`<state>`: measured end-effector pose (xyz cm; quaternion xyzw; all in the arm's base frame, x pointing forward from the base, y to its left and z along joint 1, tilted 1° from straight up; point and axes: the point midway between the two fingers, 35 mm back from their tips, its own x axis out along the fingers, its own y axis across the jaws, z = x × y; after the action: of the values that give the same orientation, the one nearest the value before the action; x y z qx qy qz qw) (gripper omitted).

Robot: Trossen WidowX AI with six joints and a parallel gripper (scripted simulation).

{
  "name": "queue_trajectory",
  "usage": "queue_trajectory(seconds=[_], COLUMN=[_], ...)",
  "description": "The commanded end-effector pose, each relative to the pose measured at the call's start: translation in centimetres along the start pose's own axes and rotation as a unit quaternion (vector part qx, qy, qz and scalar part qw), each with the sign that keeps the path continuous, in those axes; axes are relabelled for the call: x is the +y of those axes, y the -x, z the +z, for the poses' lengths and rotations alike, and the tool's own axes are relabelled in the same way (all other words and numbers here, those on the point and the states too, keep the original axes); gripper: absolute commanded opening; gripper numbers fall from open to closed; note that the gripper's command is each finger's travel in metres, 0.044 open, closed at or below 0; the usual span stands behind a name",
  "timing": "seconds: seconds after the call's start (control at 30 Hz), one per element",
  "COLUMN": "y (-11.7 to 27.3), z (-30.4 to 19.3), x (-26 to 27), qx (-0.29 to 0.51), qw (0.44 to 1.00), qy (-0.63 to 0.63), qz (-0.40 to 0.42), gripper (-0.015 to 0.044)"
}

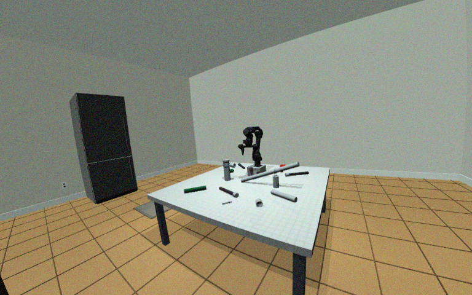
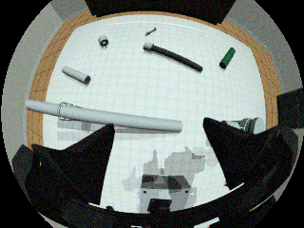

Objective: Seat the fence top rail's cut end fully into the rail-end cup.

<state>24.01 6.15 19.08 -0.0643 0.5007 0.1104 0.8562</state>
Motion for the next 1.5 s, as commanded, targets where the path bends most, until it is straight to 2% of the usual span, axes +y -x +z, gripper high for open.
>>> queue_trajectory(seconds=[0.0,0.1,0.23,0.37,0.5,0.77,1.47], y=[-0.3,-1.6,-3.8,-6.0,-8.1,-10.4,-10.4], z=[0.1,0.0,-0.3,-0.9,-1.8,-2.9,-3.0], x=[0.2,0.7,1.6,2.5,3.5,4.5,4.5], qx=[0.011,0.042,0.091,0.132,0.158,0.165,0.164], qw=[0.999,0.988,0.943,0.867,0.764,0.628,0.623], qy=[-0.046,-0.15,-0.319,-0.476,-0.614,-0.736,-0.74], qz=[-0.001,-0.002,-0.022,-0.061,-0.118,-0.192,-0.193], gripper=[0.044,0.044,0.044,0.044,0.044,0.044,0.044])
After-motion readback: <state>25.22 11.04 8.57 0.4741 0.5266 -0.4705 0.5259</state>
